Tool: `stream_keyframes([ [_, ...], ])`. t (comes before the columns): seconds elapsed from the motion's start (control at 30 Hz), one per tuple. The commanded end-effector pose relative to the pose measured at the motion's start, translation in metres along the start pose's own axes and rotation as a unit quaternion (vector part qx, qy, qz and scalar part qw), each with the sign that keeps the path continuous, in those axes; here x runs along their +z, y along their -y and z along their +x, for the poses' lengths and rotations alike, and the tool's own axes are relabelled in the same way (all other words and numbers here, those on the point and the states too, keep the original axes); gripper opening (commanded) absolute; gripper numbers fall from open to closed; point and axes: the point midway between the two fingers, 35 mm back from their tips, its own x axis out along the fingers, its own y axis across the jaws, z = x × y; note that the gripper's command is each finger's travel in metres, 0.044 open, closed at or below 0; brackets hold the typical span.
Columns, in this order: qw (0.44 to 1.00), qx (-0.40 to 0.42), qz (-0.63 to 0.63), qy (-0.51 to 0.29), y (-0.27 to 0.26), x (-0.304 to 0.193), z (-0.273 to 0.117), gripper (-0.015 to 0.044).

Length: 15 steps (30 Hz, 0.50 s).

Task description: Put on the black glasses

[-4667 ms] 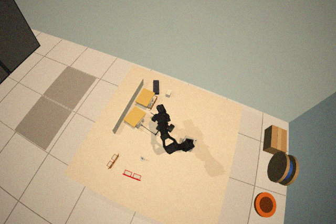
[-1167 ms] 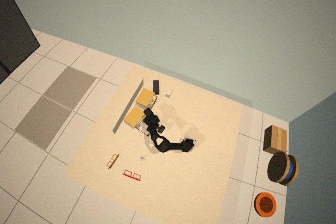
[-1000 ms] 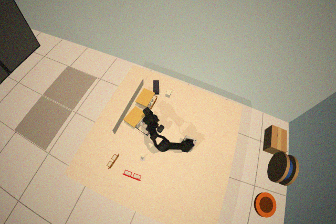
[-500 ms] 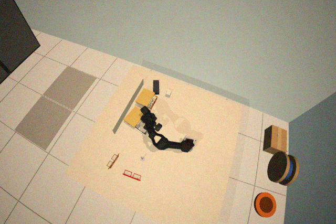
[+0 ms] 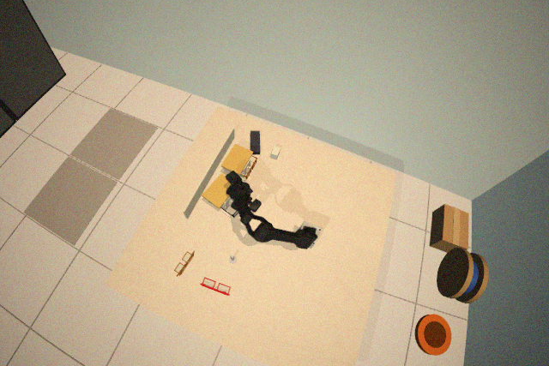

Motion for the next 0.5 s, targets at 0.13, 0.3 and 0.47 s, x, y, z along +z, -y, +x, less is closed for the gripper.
stream_keyframes([
  [0.13,1.0,0.001,0.003,0.002,0.012,0.0,0.001,0.0],
  [0.3,1.0,0.001,0.002,0.002,0.02,0.0,0.001,0.0],
  [0.47,1.0,0.0,0.002,0.002,0.026,0.0,0.001,0.0],
])
